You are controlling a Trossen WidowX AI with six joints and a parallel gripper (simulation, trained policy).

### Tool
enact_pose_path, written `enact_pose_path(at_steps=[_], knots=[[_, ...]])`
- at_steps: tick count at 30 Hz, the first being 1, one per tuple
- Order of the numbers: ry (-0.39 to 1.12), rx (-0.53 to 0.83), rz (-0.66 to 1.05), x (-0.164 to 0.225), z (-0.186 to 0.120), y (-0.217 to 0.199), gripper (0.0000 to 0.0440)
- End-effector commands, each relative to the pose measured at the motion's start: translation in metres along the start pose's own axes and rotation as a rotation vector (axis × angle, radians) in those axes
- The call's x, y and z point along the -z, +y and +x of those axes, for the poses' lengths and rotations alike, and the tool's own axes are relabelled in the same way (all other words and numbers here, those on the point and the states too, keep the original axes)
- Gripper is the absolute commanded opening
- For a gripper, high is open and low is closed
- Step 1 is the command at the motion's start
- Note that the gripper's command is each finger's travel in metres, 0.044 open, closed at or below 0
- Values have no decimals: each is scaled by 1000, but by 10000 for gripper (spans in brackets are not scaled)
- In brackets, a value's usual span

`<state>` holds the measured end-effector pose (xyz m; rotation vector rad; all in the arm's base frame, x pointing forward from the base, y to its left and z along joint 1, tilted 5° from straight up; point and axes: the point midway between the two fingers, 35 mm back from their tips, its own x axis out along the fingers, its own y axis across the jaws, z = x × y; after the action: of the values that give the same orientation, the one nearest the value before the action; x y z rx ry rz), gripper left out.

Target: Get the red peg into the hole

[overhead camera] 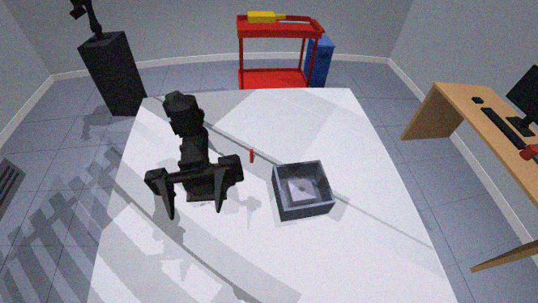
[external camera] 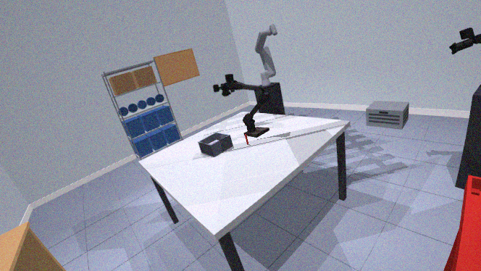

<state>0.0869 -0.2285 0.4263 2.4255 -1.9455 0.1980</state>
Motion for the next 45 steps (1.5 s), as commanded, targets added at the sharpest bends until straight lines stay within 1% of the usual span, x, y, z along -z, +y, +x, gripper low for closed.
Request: enact_pose_path(at_steps=[1,4,14,24,35,45], knots=[[-14,6,28,-3,-1,-1,416],[-68,27,115,-16,0,-8,440],[-273,66,386,-62,-2,-35,440],[-492,43,645,-107,-14,-63,440],[-725,-57,920,-148,-39,-92,440],[-913,-223,1154,-176,-72,-115,440]])
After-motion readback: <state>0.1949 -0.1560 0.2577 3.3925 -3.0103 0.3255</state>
